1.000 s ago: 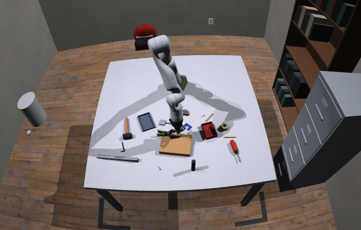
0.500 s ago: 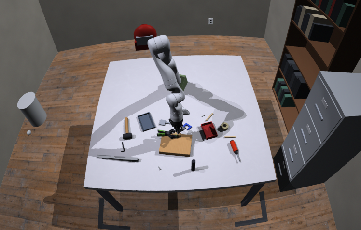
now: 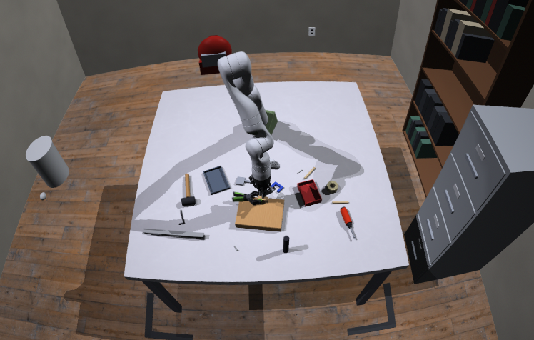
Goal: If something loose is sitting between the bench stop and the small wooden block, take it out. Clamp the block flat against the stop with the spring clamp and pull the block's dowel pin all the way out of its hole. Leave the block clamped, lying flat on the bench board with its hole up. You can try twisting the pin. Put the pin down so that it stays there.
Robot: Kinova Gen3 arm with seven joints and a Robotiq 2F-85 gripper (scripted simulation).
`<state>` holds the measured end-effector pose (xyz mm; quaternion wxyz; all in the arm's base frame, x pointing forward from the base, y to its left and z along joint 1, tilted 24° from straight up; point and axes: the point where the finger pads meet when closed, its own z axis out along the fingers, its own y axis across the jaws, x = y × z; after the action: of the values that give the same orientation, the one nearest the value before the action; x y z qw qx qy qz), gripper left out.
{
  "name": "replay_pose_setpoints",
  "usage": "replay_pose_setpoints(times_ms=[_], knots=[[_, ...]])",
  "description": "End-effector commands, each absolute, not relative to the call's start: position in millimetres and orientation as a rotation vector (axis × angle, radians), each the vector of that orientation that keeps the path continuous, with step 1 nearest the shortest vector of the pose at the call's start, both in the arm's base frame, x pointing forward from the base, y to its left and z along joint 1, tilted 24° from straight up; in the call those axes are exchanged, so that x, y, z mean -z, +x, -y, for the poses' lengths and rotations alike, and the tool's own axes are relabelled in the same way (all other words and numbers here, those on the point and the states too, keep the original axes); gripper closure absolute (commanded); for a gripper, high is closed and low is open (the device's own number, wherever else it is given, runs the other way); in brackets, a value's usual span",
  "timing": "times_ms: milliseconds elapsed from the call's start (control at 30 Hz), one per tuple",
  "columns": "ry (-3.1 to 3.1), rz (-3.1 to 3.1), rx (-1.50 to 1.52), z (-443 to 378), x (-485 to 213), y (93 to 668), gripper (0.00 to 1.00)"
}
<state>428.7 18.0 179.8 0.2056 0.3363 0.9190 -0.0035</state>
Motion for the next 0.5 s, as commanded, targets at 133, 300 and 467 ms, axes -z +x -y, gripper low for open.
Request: replay_pose_setpoints(times_ms=[133,300,467], knots=[[0.885,-2.579,0.019,-18.4,-180.5,429.1,0.90],[0.852,-2.590,0.026,-18.4,-180.6,429.1,0.90],[0.811,-2.604,0.035,-18.4,-180.6,429.1,0.90]])
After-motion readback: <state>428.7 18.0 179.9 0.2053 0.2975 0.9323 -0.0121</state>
